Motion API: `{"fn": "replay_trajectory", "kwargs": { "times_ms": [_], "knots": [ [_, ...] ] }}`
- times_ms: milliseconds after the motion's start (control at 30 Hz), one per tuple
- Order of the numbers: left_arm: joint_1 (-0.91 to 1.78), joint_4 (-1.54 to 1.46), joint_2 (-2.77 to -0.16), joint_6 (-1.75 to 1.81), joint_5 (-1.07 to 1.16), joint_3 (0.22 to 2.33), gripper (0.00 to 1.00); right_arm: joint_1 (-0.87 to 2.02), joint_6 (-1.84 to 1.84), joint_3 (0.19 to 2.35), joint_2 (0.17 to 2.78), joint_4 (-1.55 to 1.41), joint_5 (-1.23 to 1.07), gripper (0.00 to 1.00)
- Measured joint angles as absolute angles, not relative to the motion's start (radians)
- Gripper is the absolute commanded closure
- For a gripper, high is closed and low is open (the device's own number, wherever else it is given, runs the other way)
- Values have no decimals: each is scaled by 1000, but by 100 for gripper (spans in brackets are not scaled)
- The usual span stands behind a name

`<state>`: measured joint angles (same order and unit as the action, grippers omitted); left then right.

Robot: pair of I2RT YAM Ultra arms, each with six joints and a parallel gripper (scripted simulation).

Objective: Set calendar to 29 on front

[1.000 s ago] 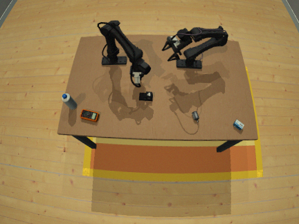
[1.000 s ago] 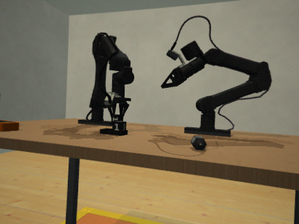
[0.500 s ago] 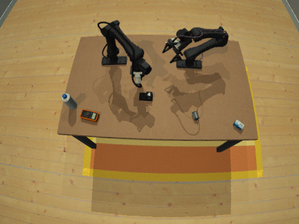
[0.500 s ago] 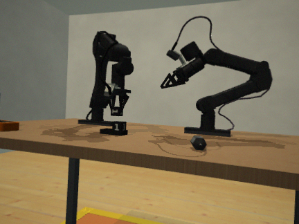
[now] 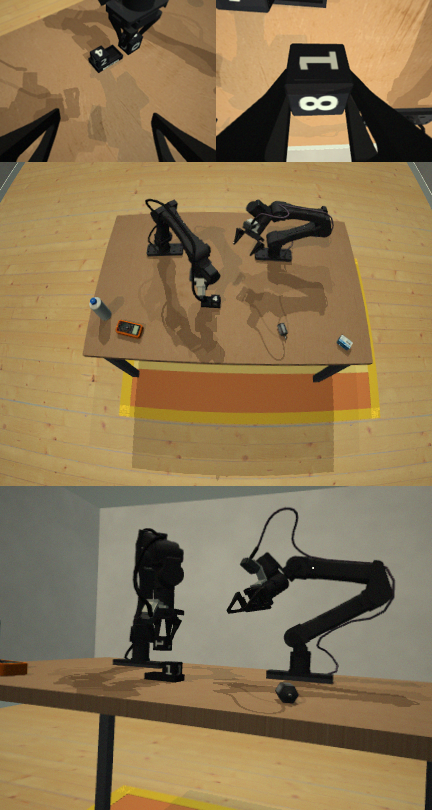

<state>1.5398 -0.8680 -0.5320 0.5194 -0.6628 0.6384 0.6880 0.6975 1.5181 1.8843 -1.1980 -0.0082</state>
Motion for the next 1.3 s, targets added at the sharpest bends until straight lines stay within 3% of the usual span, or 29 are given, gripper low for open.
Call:
{"fn": "replay_trajectory", "kwargs": {
  "times_ms": [333,1300],
  "knots": [
    [1814,-889,-626,696,-863,638,0,677,549,1553,1906,-1215,-9,65],
    [1831,-913,-640,757,-910,639,0,677,-549,1588,1932,-1246,8,65]
  ]
}}
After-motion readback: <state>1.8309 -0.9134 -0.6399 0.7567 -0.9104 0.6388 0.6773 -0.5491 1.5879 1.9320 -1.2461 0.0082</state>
